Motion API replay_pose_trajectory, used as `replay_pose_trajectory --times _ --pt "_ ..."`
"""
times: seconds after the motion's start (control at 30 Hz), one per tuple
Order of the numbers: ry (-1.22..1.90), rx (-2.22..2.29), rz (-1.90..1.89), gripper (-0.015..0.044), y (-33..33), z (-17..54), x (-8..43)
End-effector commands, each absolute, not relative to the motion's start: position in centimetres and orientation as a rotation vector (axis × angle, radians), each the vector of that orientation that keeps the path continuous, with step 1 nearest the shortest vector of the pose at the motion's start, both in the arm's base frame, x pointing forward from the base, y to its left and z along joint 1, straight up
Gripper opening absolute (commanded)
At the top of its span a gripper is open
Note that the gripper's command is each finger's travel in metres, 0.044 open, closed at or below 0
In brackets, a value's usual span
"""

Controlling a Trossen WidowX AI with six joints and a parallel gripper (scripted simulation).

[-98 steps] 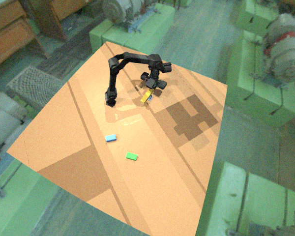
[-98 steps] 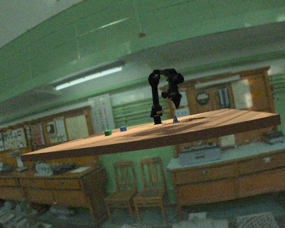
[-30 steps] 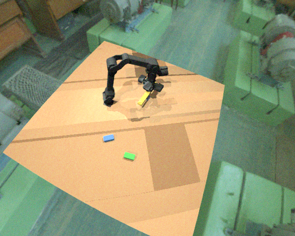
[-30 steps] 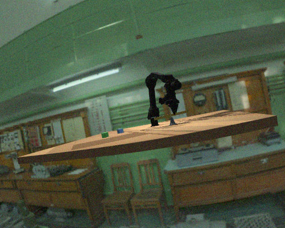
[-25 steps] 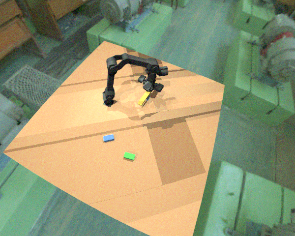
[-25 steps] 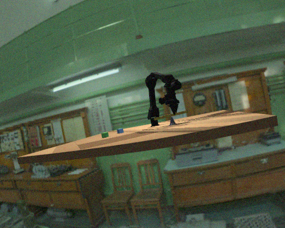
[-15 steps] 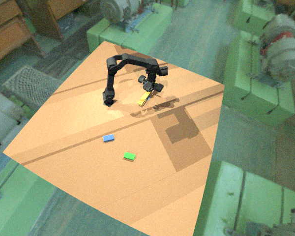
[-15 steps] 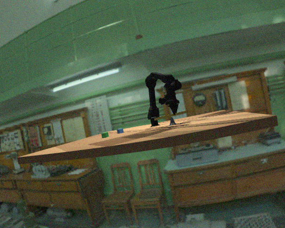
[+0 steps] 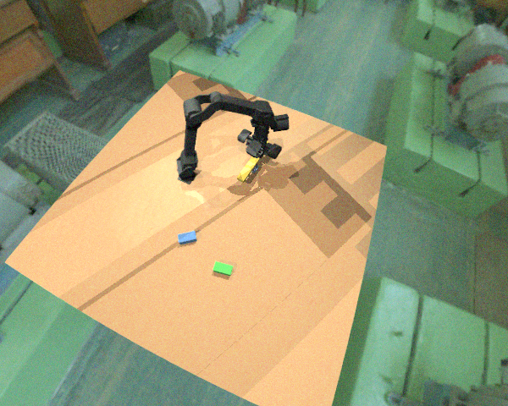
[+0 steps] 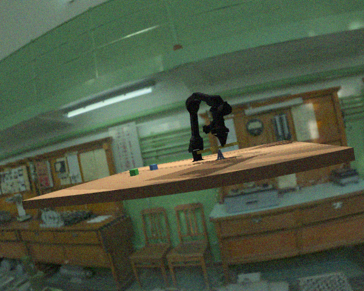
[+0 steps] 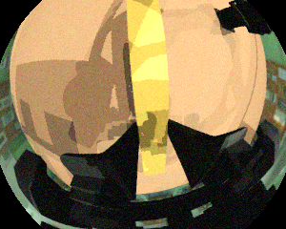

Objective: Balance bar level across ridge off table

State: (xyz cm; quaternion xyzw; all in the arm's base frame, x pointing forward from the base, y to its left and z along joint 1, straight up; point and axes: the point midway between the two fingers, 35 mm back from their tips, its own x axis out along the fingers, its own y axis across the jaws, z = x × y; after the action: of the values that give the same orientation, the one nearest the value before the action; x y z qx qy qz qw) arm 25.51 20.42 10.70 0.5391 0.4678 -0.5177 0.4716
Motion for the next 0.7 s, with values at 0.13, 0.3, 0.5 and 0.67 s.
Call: replay_pose_trajectory --times 0.13,0.3,0.5,0.67 --pt "1.149 1.322 -1.269 0.0000 20.46 10.61 25.48" --pt "1.149 1.322 -1.269 0.0000 20.46 10.56 25.47" --pt "1.149 1.322 -1.269 0.0000 20.45 10.52 25.47" --pt "1.149 1.322 -1.269 0.0000 20.45 10.48 25.46"
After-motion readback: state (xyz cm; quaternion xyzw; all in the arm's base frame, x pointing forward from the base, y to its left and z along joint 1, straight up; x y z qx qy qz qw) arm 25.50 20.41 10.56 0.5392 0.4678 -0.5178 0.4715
